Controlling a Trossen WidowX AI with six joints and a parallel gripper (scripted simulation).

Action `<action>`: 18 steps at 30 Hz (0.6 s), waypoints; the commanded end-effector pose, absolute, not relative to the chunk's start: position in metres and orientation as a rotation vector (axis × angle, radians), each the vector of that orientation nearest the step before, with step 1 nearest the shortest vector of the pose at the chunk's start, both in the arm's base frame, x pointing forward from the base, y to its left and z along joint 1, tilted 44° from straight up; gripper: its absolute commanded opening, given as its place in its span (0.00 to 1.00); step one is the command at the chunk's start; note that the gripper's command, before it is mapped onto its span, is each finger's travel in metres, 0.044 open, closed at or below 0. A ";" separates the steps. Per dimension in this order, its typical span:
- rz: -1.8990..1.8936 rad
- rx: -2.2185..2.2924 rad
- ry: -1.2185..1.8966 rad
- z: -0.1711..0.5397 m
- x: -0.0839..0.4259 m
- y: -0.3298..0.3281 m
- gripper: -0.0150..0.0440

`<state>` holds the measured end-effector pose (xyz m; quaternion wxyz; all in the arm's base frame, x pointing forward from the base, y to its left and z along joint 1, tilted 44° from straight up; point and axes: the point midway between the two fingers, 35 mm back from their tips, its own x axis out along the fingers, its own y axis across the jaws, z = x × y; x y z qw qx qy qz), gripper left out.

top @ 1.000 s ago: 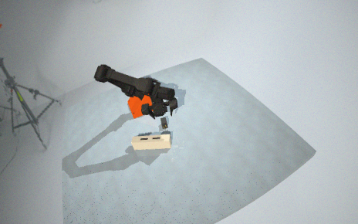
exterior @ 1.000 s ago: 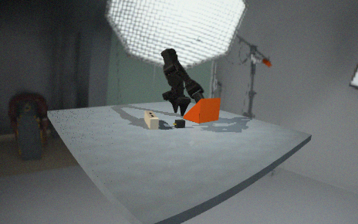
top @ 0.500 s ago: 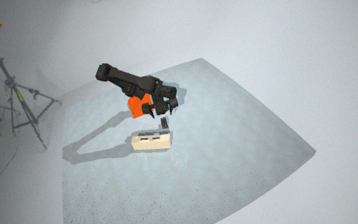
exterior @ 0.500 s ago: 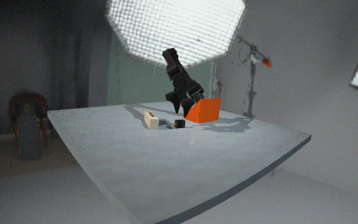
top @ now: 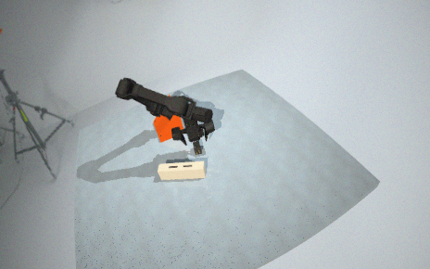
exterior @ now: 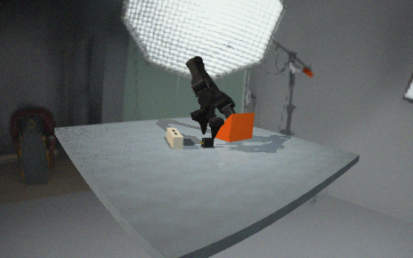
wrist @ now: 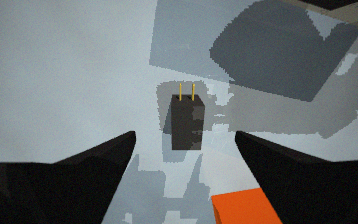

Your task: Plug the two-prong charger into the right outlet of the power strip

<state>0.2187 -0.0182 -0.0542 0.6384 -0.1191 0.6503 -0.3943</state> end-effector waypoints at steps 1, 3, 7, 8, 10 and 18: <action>-0.900 -0.280 1.486 -0.060 0.217 -0.024 1.00; -0.900 -0.281 1.486 -0.062 0.217 -0.026 1.00; -0.900 -0.281 1.486 -0.067 0.216 -0.031 1.00; -0.900 -0.281 1.486 -0.068 0.216 -0.032 1.00; -0.900 -0.281 1.486 -0.070 0.215 -0.035 1.00; -0.902 -0.282 1.485 -0.080 0.213 -0.044 1.00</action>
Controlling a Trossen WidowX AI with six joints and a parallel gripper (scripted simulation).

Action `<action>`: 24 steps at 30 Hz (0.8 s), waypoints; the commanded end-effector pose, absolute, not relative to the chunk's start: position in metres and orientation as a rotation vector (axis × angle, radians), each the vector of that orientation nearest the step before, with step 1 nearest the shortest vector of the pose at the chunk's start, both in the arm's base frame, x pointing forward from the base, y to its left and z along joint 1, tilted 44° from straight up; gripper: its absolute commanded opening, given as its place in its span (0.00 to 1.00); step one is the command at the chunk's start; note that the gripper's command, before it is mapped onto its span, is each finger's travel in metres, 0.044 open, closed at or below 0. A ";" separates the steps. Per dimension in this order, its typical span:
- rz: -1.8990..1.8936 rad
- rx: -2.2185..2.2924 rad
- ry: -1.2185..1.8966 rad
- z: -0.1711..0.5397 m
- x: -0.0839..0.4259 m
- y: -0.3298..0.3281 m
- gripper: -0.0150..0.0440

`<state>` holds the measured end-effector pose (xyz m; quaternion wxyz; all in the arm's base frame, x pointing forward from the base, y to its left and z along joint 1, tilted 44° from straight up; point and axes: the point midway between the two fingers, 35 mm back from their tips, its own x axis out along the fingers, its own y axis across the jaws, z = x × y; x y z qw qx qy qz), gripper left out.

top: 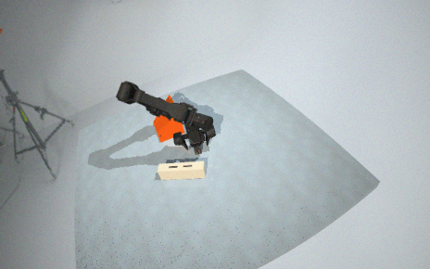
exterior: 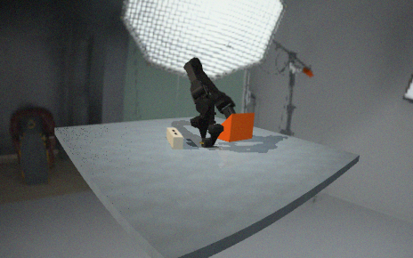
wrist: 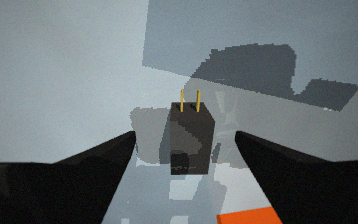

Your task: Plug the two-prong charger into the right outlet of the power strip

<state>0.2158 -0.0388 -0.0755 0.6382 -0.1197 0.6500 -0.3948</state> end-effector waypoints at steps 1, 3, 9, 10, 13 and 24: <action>-0.902 -0.282 1.485 -0.081 0.213 -0.045 1.00; -0.903 -0.283 1.485 -0.082 0.212 -0.046 1.00; -0.903 -0.274 1.485 -0.080 0.214 -0.044 0.82; -0.903 -0.274 1.485 -0.080 0.214 -0.044 0.78; -0.903 -0.274 1.485 -0.080 0.214 -0.044 0.64; -0.903 -0.274 1.485 -0.080 0.214 -0.044 0.39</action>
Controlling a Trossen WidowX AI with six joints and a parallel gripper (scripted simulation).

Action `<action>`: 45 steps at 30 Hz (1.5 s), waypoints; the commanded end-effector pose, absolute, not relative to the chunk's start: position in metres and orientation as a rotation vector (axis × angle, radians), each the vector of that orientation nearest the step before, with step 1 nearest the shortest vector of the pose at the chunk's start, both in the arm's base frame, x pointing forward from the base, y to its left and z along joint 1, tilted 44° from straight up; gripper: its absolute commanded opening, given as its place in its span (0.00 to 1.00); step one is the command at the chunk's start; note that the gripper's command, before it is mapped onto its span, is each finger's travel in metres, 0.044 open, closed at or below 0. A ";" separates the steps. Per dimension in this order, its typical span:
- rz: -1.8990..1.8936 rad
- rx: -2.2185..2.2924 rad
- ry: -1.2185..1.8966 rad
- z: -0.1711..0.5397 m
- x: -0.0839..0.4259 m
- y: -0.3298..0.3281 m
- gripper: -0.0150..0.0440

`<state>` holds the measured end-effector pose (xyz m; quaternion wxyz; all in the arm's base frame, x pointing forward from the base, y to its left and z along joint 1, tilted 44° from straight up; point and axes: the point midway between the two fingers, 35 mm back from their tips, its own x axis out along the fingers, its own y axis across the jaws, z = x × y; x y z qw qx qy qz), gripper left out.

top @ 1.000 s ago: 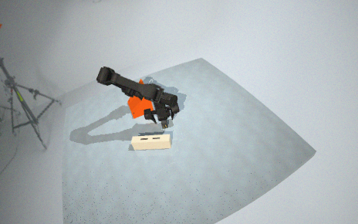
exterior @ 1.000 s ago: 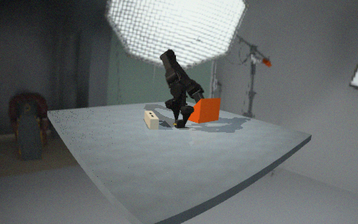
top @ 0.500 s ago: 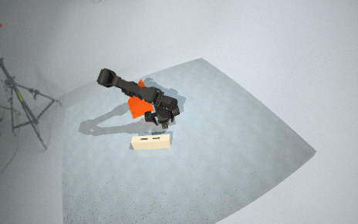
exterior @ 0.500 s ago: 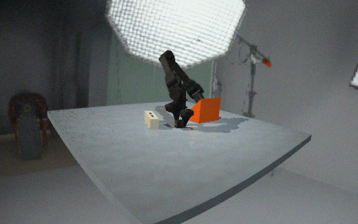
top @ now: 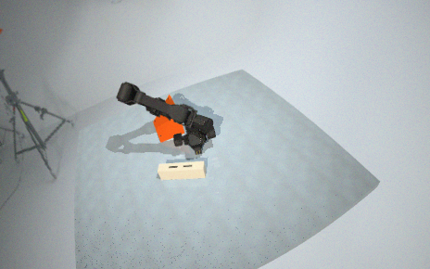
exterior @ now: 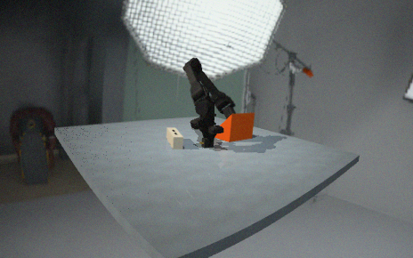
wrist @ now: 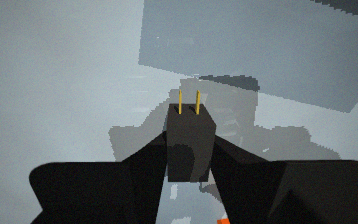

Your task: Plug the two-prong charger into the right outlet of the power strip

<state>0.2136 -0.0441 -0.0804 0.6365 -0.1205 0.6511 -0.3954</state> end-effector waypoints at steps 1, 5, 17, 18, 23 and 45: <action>-0.903 -0.274 1.485 -0.080 0.214 -0.043 0.34; -0.901 -0.275 1.485 -0.073 0.216 -0.036 0.25; -0.900 -0.280 1.487 -0.041 0.214 -0.007 0.25; -0.900 -0.280 1.487 -0.041 0.214 -0.007 0.25; -0.904 -0.271 1.483 -0.039 0.214 -0.011 0.25; -0.951 -0.195 1.443 -0.027 0.210 -0.052 0.25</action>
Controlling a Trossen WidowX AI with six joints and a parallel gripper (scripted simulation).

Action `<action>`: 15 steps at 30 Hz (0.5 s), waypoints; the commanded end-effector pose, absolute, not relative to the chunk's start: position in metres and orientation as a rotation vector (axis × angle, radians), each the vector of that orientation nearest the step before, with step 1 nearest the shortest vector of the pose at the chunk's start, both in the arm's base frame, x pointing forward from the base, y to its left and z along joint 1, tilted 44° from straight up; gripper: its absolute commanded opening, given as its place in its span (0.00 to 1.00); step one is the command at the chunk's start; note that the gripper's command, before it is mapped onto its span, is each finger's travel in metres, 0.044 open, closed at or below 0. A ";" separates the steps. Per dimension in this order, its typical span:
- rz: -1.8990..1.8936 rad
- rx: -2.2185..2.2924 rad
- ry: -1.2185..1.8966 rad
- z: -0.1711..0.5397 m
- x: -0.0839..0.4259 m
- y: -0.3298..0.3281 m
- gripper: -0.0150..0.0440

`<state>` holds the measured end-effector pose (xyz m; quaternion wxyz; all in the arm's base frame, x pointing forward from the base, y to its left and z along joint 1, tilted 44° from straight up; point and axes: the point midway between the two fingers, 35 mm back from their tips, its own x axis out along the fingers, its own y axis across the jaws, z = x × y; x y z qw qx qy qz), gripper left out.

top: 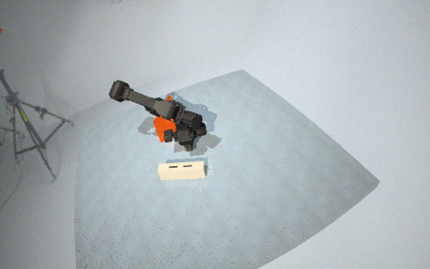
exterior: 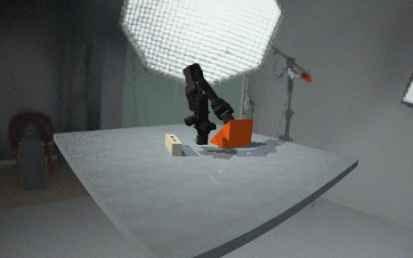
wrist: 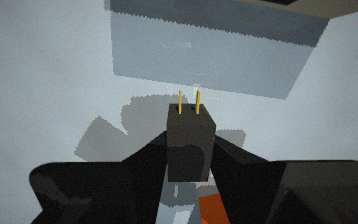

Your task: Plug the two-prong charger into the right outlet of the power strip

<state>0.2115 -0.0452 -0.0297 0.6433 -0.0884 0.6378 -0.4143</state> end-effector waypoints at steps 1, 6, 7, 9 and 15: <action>-0.954 -0.192 1.441 -0.026 0.209 -0.054 0.25; -0.967 -0.177 1.430 -0.024 0.207 -0.063 0.25; -0.970 -0.174 1.428 -0.023 0.207 -0.065 0.25; -0.976 -0.168 1.424 -0.022 0.205 -0.069 0.25; -0.995 -0.152 1.410 -0.019 0.202 -0.080 0.25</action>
